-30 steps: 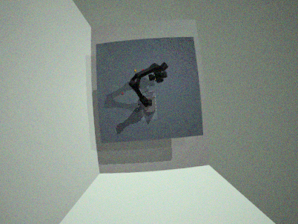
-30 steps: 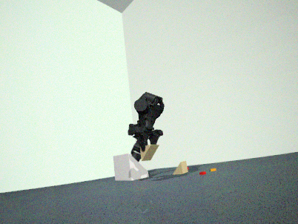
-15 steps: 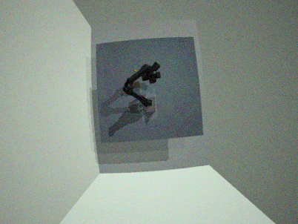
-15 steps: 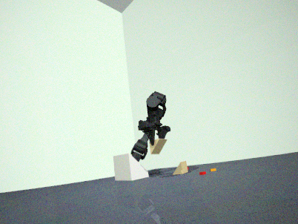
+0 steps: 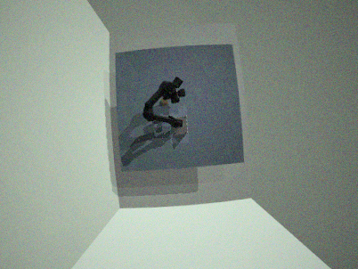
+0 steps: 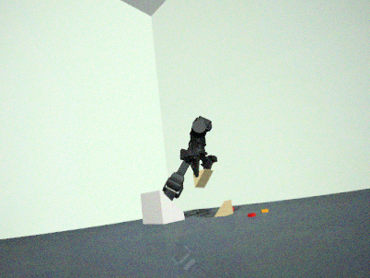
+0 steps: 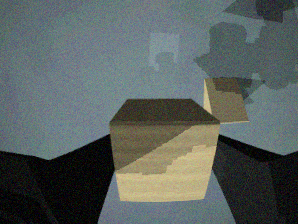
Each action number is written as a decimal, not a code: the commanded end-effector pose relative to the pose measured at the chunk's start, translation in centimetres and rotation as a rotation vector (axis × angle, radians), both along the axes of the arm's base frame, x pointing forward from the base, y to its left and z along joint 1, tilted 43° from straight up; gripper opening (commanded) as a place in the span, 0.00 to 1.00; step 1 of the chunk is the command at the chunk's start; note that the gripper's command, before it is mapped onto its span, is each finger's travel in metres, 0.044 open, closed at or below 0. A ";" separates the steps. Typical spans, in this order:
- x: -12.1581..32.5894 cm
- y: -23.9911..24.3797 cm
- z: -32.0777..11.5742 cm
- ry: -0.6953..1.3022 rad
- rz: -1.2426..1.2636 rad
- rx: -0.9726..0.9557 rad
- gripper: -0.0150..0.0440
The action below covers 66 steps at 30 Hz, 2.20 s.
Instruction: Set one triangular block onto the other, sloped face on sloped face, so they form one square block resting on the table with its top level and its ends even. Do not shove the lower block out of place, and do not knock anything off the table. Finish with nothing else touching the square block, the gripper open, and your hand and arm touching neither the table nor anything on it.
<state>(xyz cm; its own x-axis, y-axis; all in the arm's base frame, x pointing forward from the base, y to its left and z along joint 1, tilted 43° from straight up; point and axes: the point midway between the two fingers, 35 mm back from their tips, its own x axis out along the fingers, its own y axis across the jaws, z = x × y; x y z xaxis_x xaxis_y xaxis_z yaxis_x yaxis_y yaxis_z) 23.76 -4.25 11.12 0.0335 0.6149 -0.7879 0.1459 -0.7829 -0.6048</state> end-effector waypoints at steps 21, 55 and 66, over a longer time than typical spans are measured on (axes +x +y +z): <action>-6.1 6.6 5.8 0.004 -0.049 0.009 0.25; -3.9 14.0 -0.1 0.008 0.085 0.082 0.25; -3.5 14.7 -0.9 0.011 0.091 0.088 0.25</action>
<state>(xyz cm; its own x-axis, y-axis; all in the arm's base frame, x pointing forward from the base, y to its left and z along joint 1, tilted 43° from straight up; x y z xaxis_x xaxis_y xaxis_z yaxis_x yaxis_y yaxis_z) 20.34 10.37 10.36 -0.0293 0.6772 -0.7352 0.2080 -0.7153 -0.6671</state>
